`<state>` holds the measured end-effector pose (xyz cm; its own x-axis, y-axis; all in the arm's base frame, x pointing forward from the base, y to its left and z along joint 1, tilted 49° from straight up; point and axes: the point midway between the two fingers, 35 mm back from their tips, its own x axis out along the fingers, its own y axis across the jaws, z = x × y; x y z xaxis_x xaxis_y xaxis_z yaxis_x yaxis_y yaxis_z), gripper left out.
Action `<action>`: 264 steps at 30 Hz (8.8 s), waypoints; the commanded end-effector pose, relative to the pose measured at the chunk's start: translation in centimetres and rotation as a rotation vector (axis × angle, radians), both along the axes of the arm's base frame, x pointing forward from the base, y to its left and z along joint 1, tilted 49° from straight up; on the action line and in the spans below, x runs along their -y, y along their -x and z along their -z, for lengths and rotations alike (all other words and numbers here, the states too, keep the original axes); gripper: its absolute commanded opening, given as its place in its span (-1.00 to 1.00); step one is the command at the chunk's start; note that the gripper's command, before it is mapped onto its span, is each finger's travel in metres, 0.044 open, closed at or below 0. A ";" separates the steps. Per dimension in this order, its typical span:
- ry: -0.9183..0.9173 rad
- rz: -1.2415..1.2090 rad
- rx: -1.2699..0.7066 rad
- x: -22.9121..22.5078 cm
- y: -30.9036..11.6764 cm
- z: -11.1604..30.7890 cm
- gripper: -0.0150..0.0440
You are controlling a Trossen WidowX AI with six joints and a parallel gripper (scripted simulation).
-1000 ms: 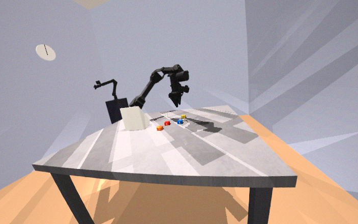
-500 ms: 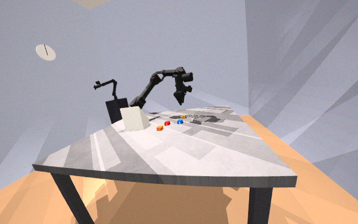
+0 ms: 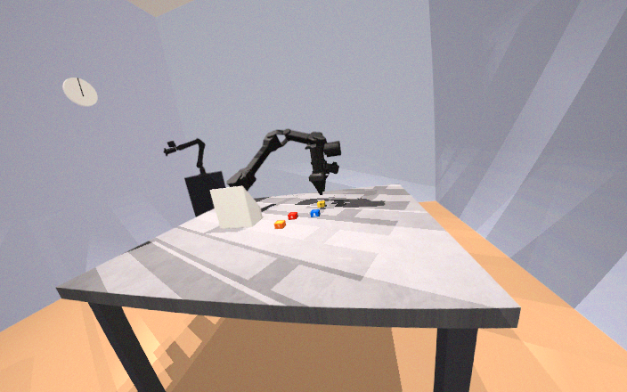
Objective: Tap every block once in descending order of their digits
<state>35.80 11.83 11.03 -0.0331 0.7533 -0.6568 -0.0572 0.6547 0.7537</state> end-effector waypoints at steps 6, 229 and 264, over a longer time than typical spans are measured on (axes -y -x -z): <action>-0.010 0.001 -0.001 -1.7 0.4 0.9 -0.42; 0.002 0.001 -0.005 13.6 12.6 18.9 -0.42; 0.023 -0.025 0.016 13.2 11.0 15.7 0.02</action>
<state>23.37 -1.76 -6.81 -0.0468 0.7542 -0.6550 -0.0478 0.6533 0.7556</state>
